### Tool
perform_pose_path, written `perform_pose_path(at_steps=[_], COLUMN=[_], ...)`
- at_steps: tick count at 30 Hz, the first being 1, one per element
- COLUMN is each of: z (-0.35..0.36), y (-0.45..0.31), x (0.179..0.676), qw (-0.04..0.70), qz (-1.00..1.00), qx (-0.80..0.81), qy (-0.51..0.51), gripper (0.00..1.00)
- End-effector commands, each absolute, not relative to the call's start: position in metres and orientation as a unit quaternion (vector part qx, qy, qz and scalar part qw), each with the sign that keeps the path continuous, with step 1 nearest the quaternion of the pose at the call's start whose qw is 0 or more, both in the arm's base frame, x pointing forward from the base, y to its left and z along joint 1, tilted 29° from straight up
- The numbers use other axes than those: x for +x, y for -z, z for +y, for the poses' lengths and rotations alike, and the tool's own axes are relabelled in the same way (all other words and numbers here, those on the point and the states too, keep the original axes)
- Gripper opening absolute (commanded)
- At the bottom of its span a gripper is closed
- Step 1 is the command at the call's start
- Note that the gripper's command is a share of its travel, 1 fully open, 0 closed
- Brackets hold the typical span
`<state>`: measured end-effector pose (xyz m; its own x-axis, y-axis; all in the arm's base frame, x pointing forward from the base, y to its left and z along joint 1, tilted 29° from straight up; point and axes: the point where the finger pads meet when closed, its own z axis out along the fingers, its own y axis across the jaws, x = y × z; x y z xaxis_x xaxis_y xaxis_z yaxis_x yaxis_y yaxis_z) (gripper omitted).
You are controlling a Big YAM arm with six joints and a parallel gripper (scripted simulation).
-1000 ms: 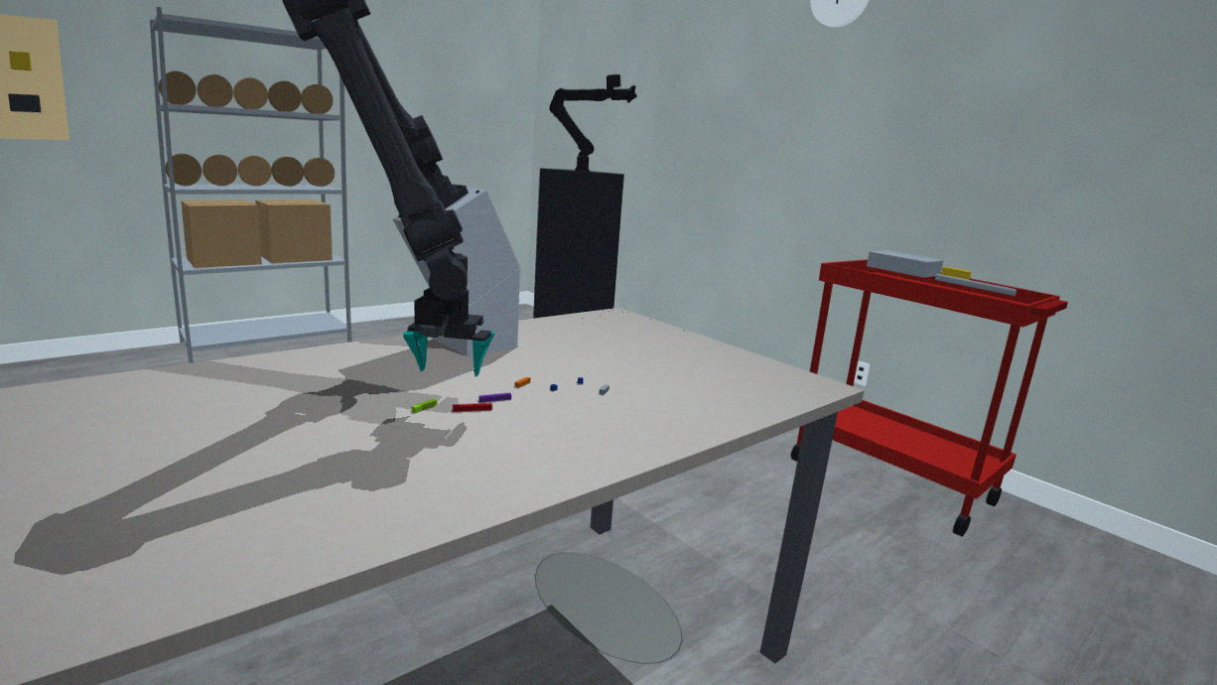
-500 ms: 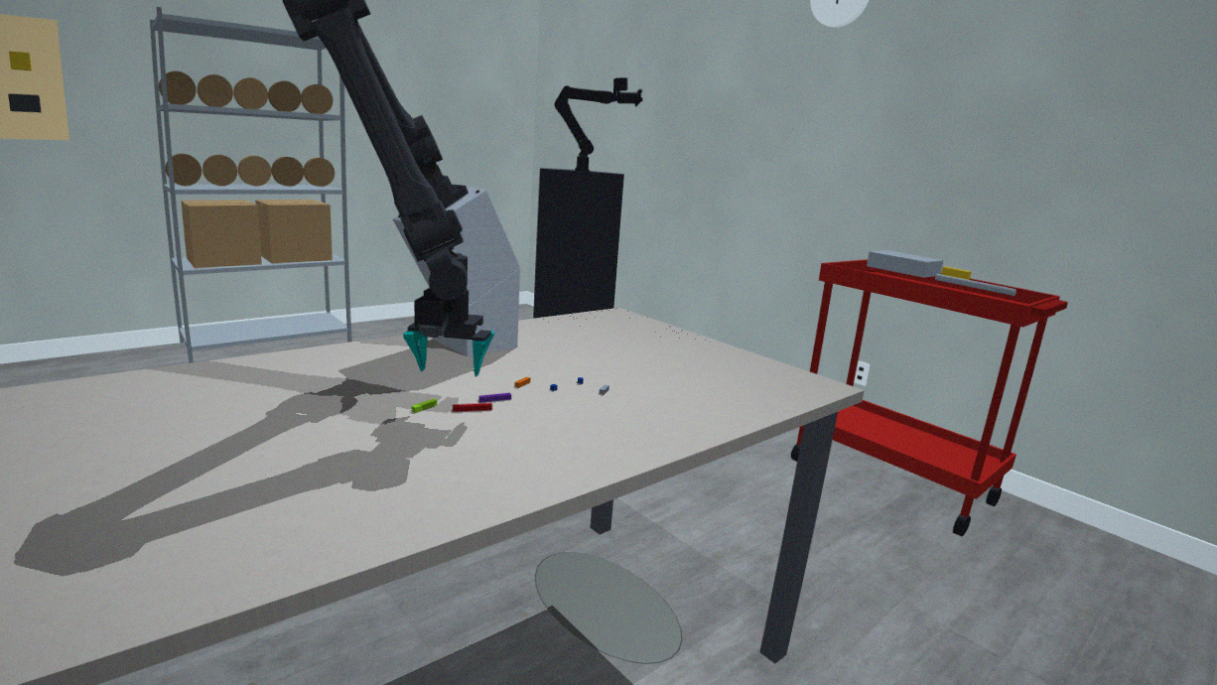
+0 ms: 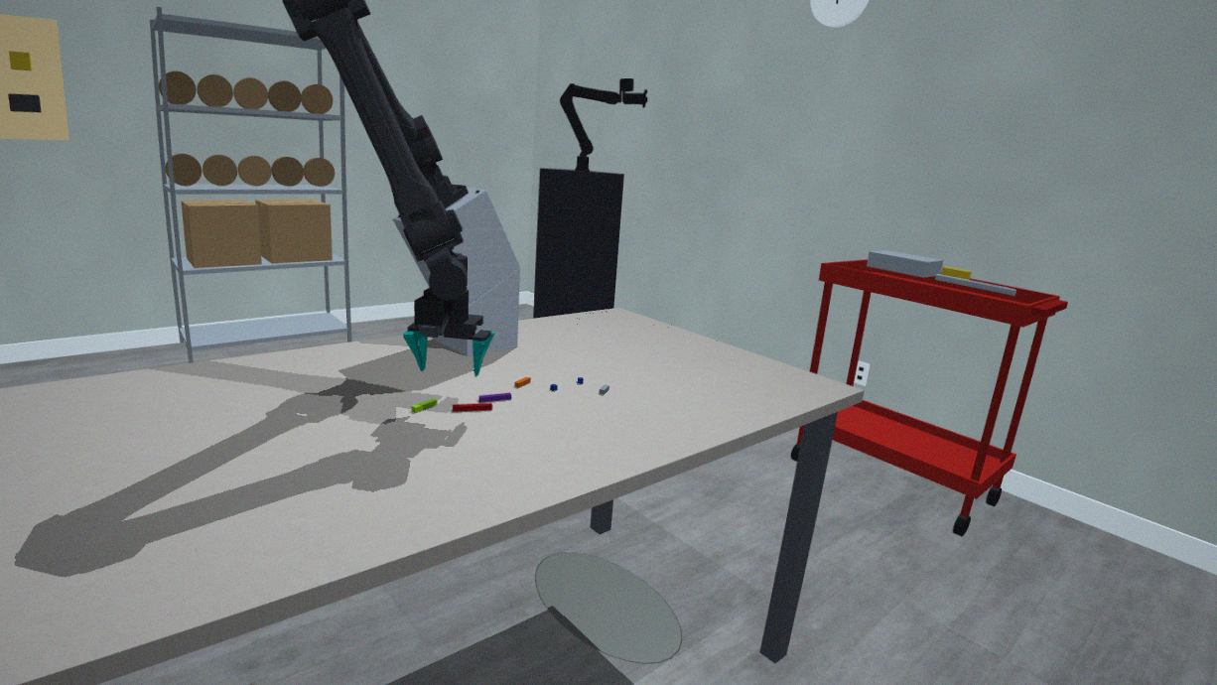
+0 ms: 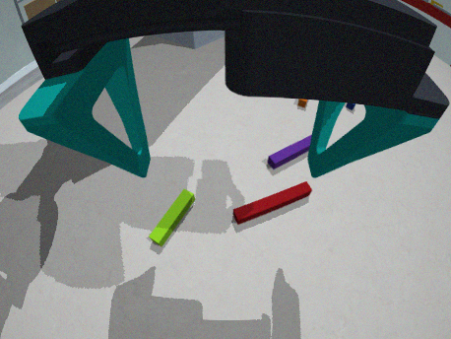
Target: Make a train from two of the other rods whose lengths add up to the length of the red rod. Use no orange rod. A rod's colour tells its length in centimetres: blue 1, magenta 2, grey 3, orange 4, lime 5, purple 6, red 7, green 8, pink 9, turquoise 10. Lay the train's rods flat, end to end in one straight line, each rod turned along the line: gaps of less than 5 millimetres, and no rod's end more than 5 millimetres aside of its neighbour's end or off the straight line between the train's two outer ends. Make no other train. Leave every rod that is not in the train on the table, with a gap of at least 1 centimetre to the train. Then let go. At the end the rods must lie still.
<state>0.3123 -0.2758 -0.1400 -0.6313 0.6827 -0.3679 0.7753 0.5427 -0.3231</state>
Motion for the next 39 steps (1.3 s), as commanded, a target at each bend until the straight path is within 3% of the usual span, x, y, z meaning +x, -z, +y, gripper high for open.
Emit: perform_pose_path(at_steps=[1,18,38,39], z=[-0.277,-0.172,-0.077,-0.077], y=[0.134,0.198,0.251,0.251], x=[0.317,0.350,0.346,0.346], qw=[0.104,0.044,-0.005,-0.005], qz=[0.871,0.946,0.967,0.967], qx=[0.421,0.215,0.015,0.015], qy=[0.232,0.239,0.253,0.253], gripper=[1.00,1.00,1.00,0.24])
